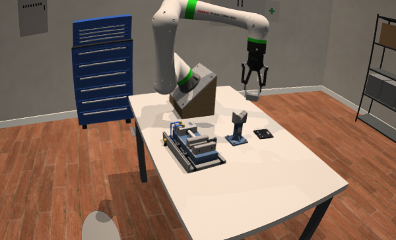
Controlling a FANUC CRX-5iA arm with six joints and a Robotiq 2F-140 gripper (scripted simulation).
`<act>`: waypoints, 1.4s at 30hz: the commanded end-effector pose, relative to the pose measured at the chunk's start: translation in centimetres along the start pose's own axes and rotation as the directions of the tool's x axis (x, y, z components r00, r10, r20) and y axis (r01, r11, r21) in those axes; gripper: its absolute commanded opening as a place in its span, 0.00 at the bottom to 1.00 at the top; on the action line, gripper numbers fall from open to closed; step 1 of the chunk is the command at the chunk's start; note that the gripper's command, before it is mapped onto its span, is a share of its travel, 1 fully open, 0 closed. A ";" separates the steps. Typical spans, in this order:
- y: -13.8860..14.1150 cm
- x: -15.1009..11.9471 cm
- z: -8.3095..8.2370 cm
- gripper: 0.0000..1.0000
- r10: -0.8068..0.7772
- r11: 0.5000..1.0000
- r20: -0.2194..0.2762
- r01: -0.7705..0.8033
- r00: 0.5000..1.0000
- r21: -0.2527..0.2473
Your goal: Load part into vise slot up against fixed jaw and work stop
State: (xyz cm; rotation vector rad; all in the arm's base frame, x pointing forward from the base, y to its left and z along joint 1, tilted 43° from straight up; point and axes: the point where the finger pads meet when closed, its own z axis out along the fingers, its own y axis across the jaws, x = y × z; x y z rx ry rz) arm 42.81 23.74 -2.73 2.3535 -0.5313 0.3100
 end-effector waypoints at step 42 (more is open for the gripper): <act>3.9 2.2 0.3 0.00 0.727 0.687 -0.002 -0.727 0.687 0.004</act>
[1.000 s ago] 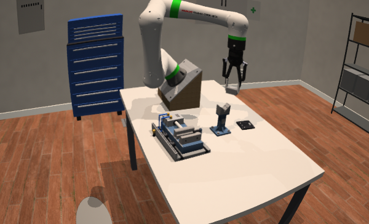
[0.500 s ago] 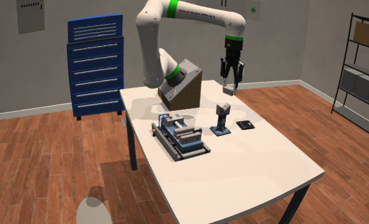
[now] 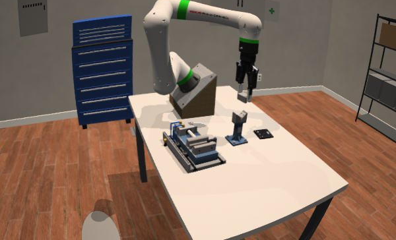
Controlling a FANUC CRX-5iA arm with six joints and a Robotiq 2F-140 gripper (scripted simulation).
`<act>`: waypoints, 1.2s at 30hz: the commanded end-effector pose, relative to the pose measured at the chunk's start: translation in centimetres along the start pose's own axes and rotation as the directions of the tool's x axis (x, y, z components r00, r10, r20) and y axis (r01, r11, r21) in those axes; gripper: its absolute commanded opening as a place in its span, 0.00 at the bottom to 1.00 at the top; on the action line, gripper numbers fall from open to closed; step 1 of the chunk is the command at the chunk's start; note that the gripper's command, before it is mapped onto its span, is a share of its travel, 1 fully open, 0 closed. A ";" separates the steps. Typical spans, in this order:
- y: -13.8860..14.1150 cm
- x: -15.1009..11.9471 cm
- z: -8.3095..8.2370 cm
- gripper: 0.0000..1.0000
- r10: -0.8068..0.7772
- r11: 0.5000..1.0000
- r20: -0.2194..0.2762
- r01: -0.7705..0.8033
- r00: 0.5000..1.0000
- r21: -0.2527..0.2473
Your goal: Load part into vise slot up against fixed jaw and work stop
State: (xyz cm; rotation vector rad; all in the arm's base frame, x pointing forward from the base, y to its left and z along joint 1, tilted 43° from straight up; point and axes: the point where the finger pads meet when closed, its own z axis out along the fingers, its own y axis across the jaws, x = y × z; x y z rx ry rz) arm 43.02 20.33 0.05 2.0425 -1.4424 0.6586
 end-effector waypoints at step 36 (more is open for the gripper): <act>0.3 0.9 0.1 0.00 0.176 0.984 0.000 -0.176 0.984 0.001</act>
